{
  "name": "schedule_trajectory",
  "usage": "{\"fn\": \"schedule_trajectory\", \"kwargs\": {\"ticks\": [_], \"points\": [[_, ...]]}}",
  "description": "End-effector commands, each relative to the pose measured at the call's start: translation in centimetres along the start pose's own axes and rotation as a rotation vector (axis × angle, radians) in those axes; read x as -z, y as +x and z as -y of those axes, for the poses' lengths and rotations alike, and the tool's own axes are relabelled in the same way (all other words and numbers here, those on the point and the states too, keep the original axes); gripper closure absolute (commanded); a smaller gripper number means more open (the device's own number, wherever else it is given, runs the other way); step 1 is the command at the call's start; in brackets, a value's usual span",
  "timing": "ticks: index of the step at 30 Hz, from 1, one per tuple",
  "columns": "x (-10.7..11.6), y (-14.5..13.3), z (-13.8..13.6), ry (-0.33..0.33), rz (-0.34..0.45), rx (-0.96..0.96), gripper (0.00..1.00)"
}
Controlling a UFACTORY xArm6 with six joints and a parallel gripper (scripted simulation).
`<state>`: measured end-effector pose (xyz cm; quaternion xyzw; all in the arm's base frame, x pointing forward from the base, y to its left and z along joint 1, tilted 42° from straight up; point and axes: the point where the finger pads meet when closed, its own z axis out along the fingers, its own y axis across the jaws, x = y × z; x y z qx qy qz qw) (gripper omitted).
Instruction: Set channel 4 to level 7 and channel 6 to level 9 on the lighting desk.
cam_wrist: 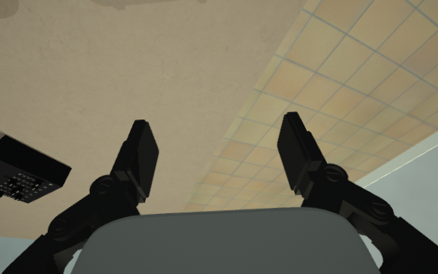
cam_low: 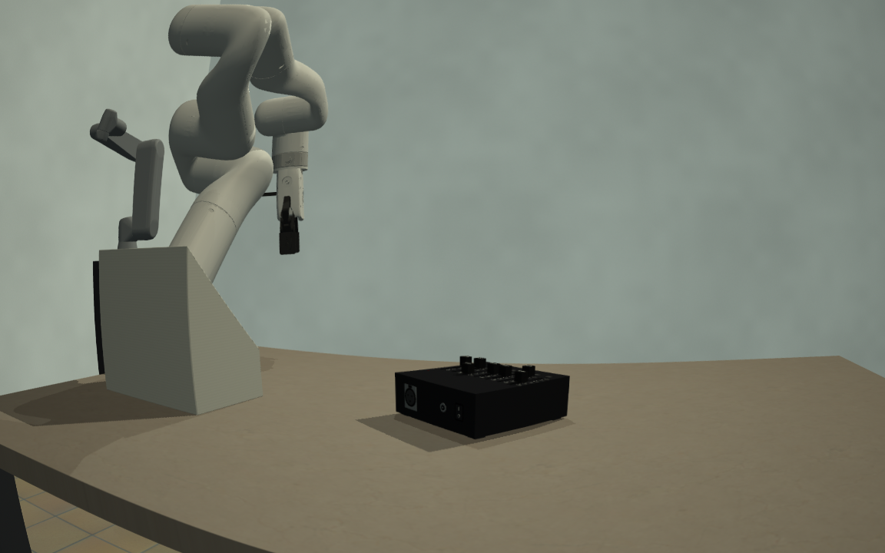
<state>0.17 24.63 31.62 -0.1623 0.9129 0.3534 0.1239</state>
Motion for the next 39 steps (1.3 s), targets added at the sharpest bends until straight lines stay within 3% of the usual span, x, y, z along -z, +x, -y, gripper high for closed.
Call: {"fn": "schedule_trajectory", "kwargs": {"ticks": [1,22,26,31,34,36,39], "points": [[0.1,0.0,-0.1,-0.003,0.001,-0.001,0.0],[0.0,-0.3,0.1,0.013,0.001,-0.026,0.0],[-0.5,-1.3,0.7,0.075,0.004,-0.13,0.0],[-1.9,-4.1,2.3,0.225,0.017,-0.429,0.0],[-1.9,-4.1,2.3,0.225,0.017,-0.429,0.0],[-2.7,-5.8,3.4,0.298,0.027,-0.608,0.0],[-3.1,-6.8,4.0,0.335,0.033,-0.71,0.0]]}}
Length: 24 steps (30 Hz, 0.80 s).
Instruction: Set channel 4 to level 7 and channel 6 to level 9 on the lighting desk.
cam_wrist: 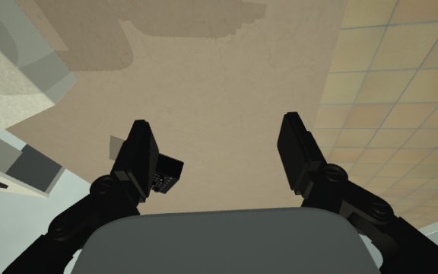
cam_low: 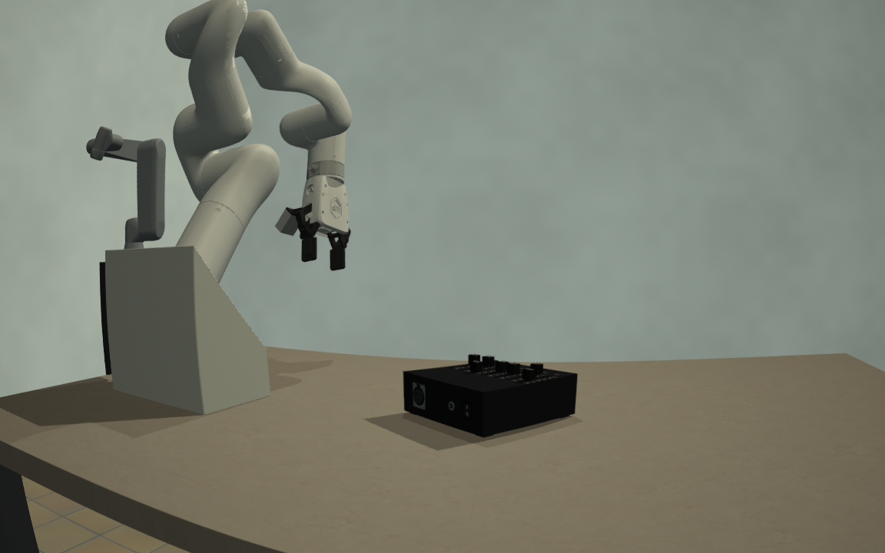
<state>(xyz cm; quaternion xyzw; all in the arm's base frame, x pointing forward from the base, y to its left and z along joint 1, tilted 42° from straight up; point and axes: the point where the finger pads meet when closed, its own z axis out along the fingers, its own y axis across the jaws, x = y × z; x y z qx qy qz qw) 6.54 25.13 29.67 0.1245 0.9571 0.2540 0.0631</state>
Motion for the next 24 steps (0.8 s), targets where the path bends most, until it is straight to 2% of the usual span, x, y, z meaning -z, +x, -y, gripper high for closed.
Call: {"fn": "schedule_trajectory", "kwargs": {"ticks": [1,2,3,4,5,6,7,8,9,12,14,16,17,18,19,21,22,23,24], "points": [[-1.4,-2.8,-0.5,0.112,-0.012,-0.25,0.0],[-1.4,-2.8,-0.5,0.112,-0.012,-0.25,0.0],[-2.0,-4.1,-0.6,0.149,-0.009,-0.367,0.0],[-2.0,-4.1,-0.6,0.149,-0.009,-0.368,0.0],[-2.6,-5.6,-0.7,0.179,-0.007,-0.479,0.0],[-2.6,-5.6,-0.7,0.184,-0.008,-0.492,0.0],[-3.3,-7.3,-0.7,0.206,-0.005,-0.594,0.0],[-3.3,-7.3,-0.7,0.217,-0.007,-0.623,0.0],[-4.0,-9.1,-0.6,0.231,-0.004,-0.712,0.0],[-4.0,-9.1,-0.6,0.247,-0.008,-0.758,0.0],[-5.4,-13.1,0.0,0.282,-0.007,-0.992,0.0],[-5.4,-13.1,0.0,0.296,-0.012,-1.042,0.0],[-6.0,-15.2,0.4,0.303,-0.012,-1.137,0.0],[-6.0,-15.2,0.4,0.315,-0.017,-1.187,0.0],[-6.7,-17.5,1.1,0.316,-0.017,-1.267,0.0],[-6.7,-17.5,1.1,0.33,-0.024,-1.333,0.0],[-7.3,-19.8,2.0,0.337,-0.03,-1.458,0.0],[-7.3,-19.8,2.0,0.341,-0.033,-1.479,0.0],[-7.8,-22.1,3.0,0.341,-0.037,-1.579,0.0]]}}
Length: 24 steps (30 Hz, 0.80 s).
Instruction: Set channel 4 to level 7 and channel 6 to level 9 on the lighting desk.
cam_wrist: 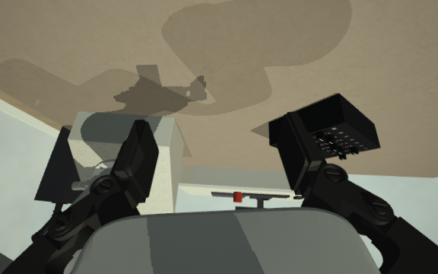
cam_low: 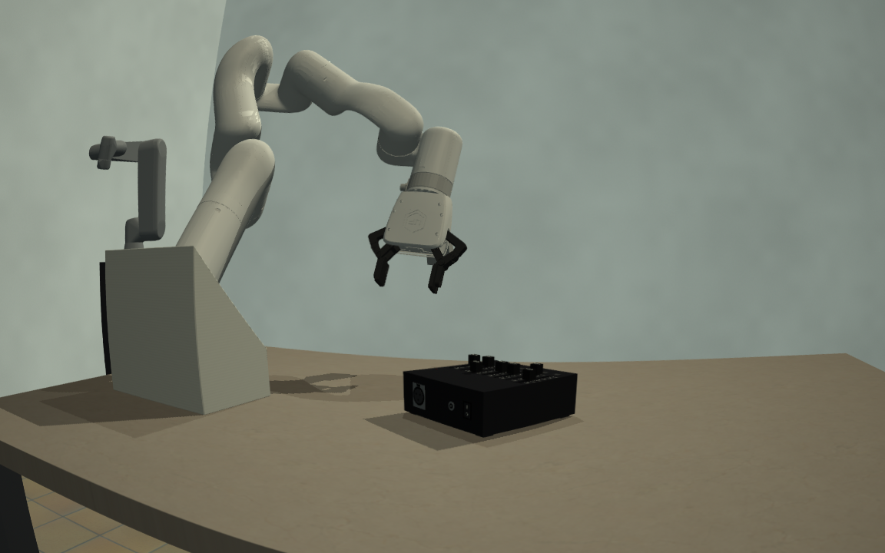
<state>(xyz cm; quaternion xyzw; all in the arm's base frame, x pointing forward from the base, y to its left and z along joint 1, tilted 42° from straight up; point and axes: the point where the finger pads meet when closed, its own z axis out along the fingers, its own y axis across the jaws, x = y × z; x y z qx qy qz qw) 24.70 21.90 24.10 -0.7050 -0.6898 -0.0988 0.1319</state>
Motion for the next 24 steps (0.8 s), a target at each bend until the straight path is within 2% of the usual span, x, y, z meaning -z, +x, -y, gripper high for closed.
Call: {"fn": "schedule_trajectory", "kwargs": {"ticks": [1,2,3,5,7,9,10,11,12,13,14,15,17,18,20,22,24], "points": [[-0.6,-1.8,-4.0,0.065,-0.036,-0.251,0.0],[-0.9,-3.4,-6.1,0.069,-0.051,-0.329,0.0],[-0.9,-3.4,-6.1,0.083,-0.06,-0.388,0.0],[-0.9,-3.4,-6.1,0.083,-0.06,-0.388,0.0],[-1.5,-7.0,-9.9,0.11,-0.108,-0.62,0.0],[-1.5,-7.0,-9.9,0.116,-0.114,-0.649,0.0],[-1.8,-8.9,-11.5,0.129,-0.142,-0.764,0.0],[-1.8,-8.9,-11.5,0.13,-0.143,-0.77,0.0],[-2.0,-10.9,-13.0,0.144,-0.173,-0.884,0.0],[-2.0,-10.9,-13.0,0.144,-0.173,-0.884,0.0],[-2.3,-12.8,-14.3,0.156,-0.203,-0.989,0.0],[-2.3,-12.8,-14.3,0.156,-0.203,-0.989,0.0],[-2.7,-16.6,-16.3,0.177,-0.259,-1.173,0.0],[-2.7,-16.6,-16.3,0.177,-0.26,-1.174,0.0],[-3.1,-19.9,-17.7,0.195,-0.31,-1.321,0.0],[-3.1,-19.9,-17.7,0.195,-0.31,-1.321,0.0],[-3.4,-22.4,-18.5,0.208,-0.35,-1.429,0.0]]}}
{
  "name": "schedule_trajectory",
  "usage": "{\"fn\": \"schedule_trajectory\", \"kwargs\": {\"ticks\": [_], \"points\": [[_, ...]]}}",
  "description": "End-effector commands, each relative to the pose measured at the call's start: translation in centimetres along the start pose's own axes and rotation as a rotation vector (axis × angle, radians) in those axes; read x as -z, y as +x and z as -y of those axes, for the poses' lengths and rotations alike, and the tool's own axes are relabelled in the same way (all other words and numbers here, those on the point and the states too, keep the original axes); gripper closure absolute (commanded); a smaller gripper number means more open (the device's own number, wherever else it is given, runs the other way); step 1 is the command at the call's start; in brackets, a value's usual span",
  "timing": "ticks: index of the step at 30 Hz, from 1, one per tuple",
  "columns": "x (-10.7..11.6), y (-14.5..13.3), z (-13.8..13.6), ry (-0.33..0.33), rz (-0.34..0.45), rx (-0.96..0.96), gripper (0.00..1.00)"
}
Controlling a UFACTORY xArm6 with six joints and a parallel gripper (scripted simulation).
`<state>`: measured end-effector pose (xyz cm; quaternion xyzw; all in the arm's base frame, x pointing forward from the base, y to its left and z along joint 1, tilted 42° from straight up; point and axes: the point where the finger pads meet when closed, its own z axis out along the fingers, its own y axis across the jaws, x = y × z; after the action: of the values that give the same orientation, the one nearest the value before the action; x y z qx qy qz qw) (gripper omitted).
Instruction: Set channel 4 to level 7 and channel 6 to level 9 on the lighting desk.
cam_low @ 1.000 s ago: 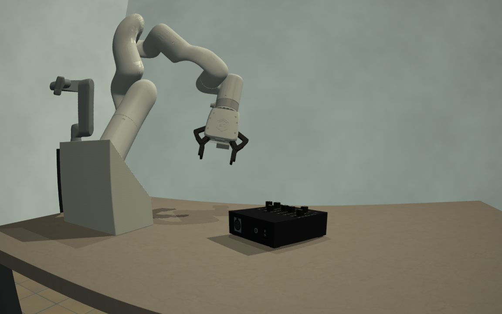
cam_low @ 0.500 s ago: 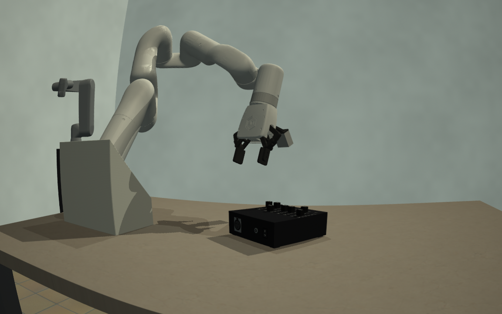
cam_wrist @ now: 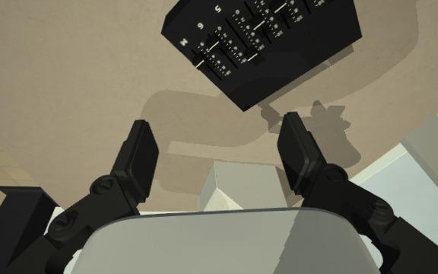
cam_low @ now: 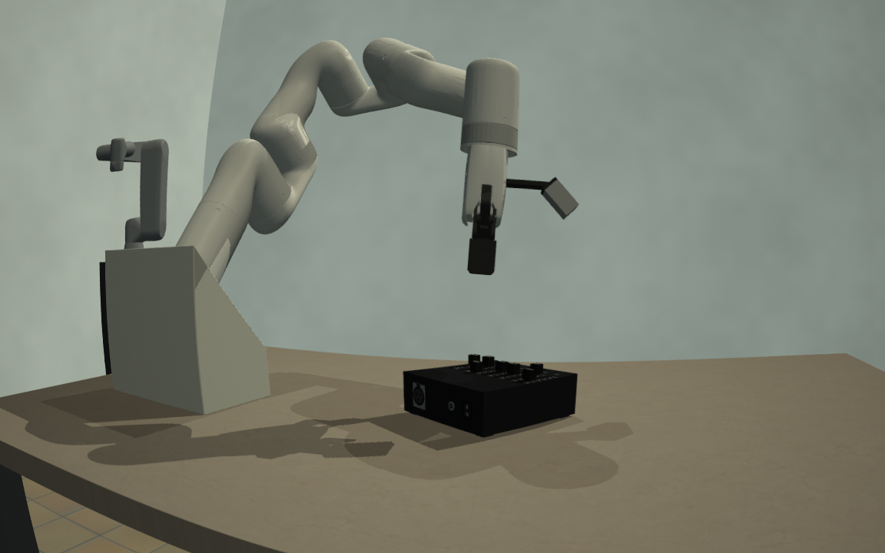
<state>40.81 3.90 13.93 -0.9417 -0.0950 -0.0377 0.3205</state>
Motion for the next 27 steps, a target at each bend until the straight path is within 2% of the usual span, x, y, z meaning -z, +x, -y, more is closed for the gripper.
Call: {"fn": "schedule_trajectory", "kwargs": {"ticks": [1,6,27], "points": [[0.7,1.0,-3.9,0.039,-0.048,-0.152,0.0],[1.1,1.0,-6.1,0.059,-0.081,-0.241,0.0],[1.2,1.2,-6.1,0.059,-0.074,-0.286,0.0]]}}
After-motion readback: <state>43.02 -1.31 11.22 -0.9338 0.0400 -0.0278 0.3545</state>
